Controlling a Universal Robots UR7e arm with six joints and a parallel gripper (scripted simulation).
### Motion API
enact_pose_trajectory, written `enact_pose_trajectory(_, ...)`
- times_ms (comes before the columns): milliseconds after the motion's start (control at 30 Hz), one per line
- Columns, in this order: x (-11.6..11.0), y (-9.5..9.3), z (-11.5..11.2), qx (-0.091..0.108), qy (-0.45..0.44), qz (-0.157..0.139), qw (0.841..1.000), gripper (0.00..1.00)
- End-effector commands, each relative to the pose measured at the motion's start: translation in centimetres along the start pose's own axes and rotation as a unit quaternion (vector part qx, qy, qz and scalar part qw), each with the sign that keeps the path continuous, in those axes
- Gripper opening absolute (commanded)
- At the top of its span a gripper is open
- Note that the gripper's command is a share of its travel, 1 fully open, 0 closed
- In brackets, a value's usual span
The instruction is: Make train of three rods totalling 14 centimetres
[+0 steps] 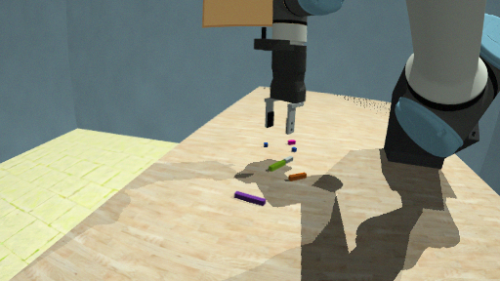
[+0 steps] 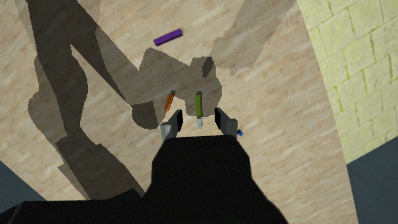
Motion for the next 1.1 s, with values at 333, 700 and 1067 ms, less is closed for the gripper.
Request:
enact_pose_trajectory(333,1.9,-0.1,-0.3,-0.002,-0.077,-0.002,0.997,1.0)
enact_pose_trajectory(700,5.0,-0.3,-1.2,-0.004,-0.202,-0.003,0.979,1.0)
enact_pose_trajectory(1067,8.4,-0.8,-2.8,-0.005,-0.349,-0.002,0.937,1.0)
Point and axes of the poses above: the point where the finger pads meet when closed, its own y axis back along the fingers, its own z axis across the jaws, x = y × z, the point moved 2 cm from there along y, back along the fingers, and after that the axes turned 7 degrees about -y, right-handed, at the moved point
